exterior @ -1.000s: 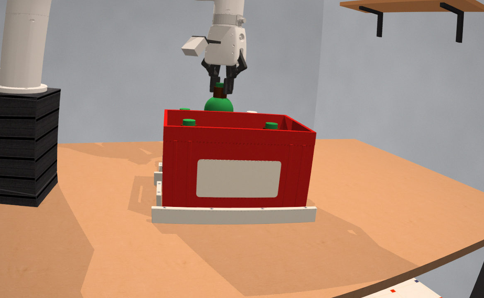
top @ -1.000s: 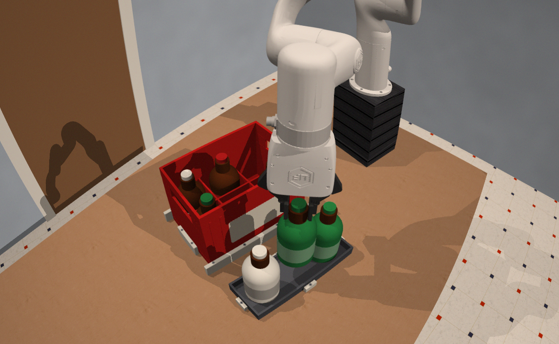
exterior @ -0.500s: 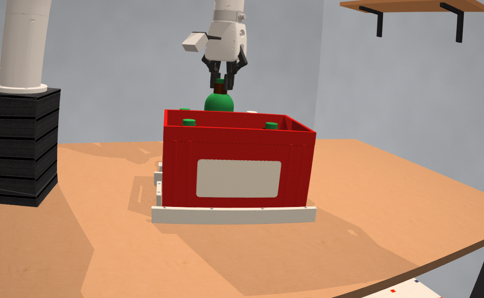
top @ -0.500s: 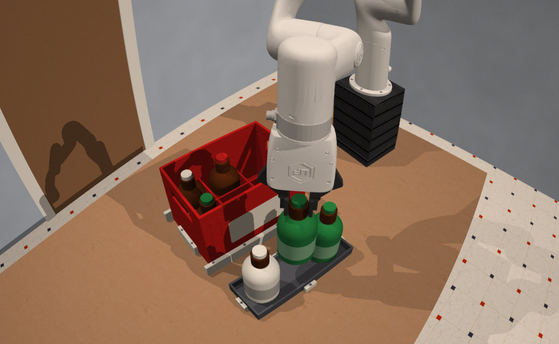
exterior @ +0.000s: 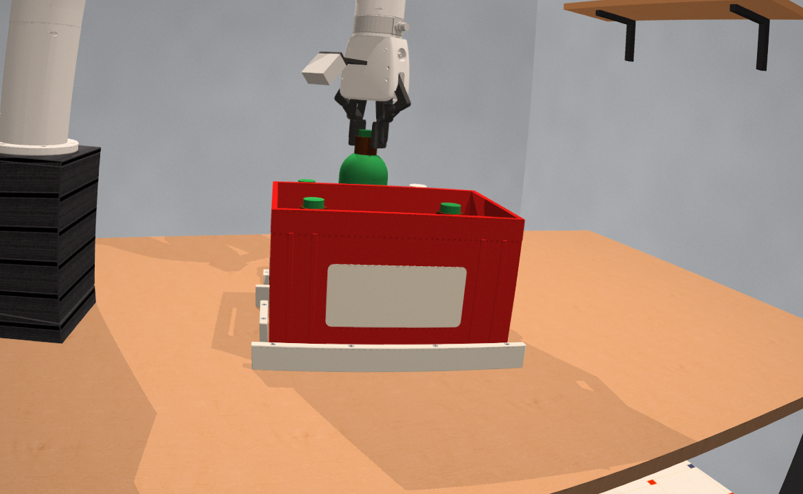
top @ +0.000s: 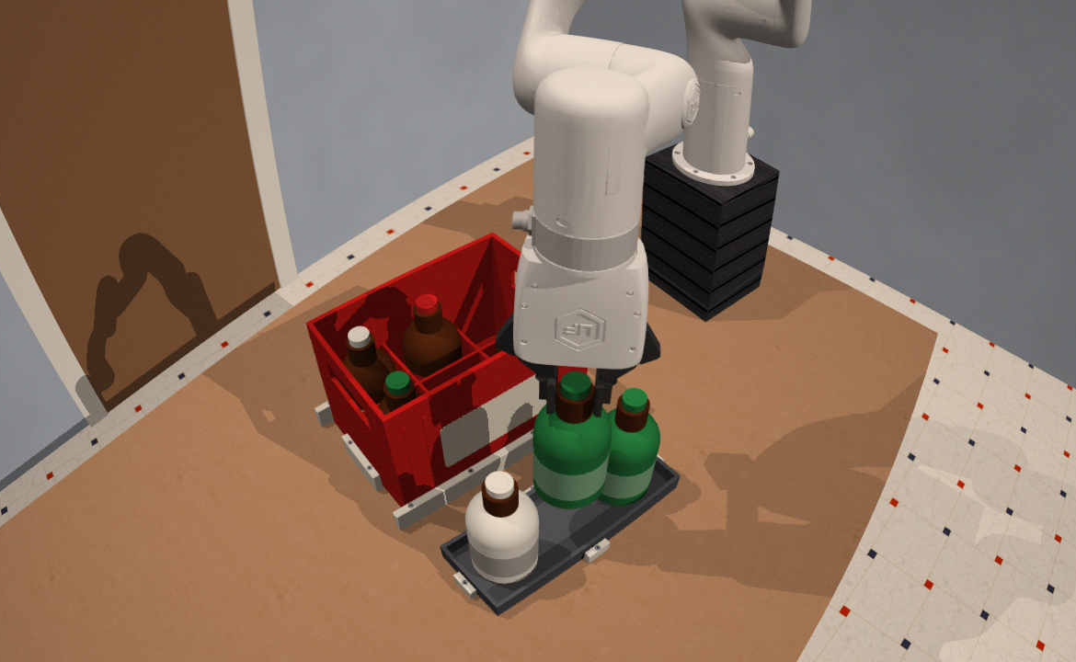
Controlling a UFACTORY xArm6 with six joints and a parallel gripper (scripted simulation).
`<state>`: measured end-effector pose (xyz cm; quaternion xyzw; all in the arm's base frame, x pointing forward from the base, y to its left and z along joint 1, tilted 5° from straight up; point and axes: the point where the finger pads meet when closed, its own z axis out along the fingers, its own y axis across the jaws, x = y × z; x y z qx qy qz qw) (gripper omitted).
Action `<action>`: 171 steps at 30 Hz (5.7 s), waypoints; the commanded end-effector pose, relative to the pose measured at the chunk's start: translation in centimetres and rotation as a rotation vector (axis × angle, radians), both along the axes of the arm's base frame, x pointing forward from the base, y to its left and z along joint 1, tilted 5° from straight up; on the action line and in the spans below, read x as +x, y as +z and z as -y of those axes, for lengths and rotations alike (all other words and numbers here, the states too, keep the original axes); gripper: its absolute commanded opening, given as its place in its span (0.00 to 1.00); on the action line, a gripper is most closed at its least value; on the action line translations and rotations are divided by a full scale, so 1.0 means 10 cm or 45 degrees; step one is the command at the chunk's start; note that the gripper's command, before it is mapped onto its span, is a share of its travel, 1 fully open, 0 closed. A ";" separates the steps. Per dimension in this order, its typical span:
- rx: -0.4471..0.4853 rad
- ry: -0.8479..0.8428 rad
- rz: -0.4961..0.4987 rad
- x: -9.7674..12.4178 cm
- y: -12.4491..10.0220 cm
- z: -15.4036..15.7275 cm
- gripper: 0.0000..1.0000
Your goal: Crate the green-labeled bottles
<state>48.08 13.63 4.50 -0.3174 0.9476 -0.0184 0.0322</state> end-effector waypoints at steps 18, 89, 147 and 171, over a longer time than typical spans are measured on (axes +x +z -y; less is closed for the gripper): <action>0.002 0.000 0.006 0.01 0.05 -0.01 0.00; 0.002 0.000 0.006 -0.02 0.42 -0.01 0.00; 0.002 0.000 0.006 -0.05 0.82 -0.02 0.00; 0.002 0.000 0.006 -0.05 0.85 -0.02 0.00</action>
